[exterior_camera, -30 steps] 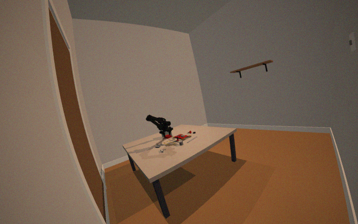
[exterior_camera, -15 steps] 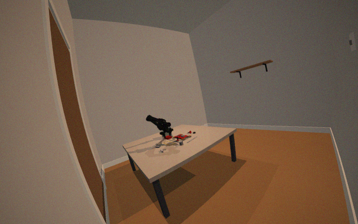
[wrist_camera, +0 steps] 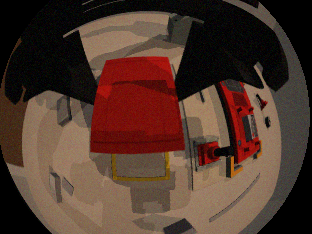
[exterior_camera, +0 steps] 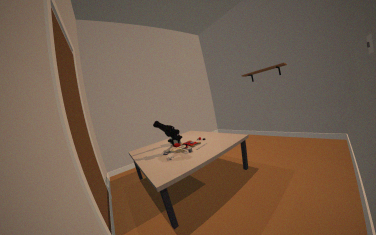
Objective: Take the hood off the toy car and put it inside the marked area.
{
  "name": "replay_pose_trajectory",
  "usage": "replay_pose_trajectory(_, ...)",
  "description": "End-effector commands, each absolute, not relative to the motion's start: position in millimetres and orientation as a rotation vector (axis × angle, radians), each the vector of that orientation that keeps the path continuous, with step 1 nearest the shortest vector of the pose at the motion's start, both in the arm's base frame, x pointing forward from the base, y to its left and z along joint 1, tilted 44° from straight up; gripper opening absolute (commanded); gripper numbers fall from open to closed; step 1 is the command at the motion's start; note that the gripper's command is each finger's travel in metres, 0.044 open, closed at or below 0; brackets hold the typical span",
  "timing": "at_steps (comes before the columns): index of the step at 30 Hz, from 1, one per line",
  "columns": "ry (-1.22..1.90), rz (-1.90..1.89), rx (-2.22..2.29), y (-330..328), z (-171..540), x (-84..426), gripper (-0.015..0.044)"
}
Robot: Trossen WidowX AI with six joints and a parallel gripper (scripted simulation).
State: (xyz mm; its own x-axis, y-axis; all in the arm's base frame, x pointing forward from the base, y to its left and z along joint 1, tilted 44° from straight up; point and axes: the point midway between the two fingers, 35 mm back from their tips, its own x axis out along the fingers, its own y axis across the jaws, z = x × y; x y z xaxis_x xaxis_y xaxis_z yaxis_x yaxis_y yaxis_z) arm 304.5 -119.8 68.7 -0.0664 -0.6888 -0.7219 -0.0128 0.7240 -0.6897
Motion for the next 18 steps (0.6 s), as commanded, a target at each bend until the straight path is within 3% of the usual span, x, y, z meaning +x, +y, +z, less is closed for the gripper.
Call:
replay_pose_trajectory(1, 1.556, -0.61, -0.597, -122, 66, 304, 0.0)
replay_pose_trajectory(18, 1.556, -0.611, -0.598, -132, 56, 302, 0.0)
